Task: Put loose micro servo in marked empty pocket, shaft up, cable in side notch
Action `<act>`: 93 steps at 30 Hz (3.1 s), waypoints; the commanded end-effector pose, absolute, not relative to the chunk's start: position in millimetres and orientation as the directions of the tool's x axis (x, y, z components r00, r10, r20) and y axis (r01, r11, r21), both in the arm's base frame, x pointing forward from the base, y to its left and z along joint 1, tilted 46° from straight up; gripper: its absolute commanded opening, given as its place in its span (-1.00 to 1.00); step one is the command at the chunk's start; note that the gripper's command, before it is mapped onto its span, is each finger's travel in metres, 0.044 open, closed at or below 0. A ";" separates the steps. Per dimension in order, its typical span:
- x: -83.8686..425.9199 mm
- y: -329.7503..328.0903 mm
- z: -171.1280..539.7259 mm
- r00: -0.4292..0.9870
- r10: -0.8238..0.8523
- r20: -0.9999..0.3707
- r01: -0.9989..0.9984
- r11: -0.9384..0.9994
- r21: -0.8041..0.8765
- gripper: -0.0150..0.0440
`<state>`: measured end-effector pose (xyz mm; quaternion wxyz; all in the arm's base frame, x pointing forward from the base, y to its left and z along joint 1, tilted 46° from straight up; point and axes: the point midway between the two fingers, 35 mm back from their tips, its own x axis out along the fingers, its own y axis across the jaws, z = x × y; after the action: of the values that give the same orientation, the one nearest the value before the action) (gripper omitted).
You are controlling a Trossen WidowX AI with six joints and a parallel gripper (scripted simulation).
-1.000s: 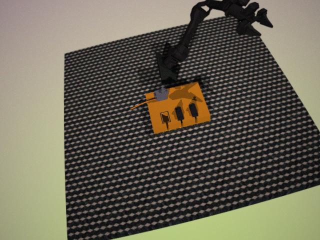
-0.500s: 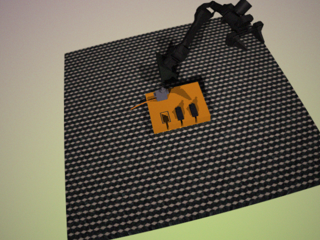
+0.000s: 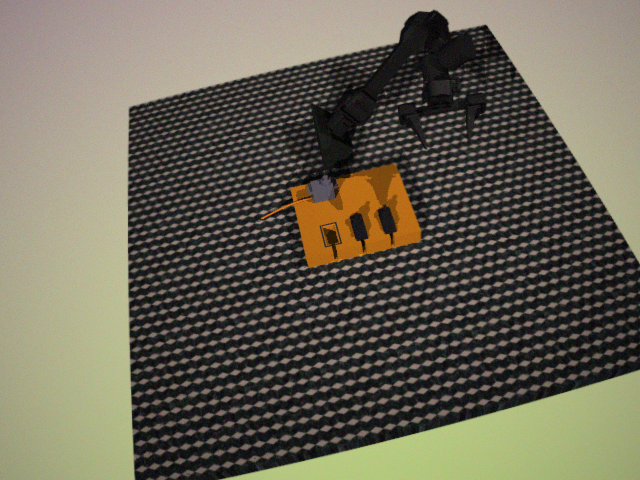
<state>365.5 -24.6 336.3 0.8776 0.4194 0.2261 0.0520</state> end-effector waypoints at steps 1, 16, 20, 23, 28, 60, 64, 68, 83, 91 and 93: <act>371.3 -39.0 304.9 0.860 0.259 -0.439 0.198 0.625 0.756 1.00; 359.1 -92.8 166.6 0.598 0.258 -0.758 0.605 0.475 0.639 1.00; 347.0 -101.4 134.8 0.510 0.286 -0.811 0.691 0.425 0.585 1.00; 336.1 -107.8 111.7 0.441 0.312 -0.842 0.751 0.386 0.536 1.00; 314.8 -115.4 77.6 0.330 0.367 -0.870 0.832 0.322 0.451 1.00; 211.4 -83.8 -25.2 -0.056 0.704 -0.708 0.994 0.109 0.030 1.00; 211.4 -82.1 -27.0 -0.056 0.704 -0.708 0.994 0.109 0.030 1.00; 211.2 -78.1 -31.1 -0.056 0.704 -0.708 0.994 0.109 0.030 1.00; 210.4 -69.5 -39.3 -0.056 0.705 -0.707 0.994 0.109 0.030 0.47; 210.4 -69.5 -39.3 -0.056 0.705 -0.707 0.994 0.109 0.030 -0.05; 210.4 -69.5 -39.3 -0.056 0.705 -0.707 0.994 0.109 0.030 -0.09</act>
<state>210.0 -69.6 -39.3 0.2954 0.6193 0.6850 -0.2449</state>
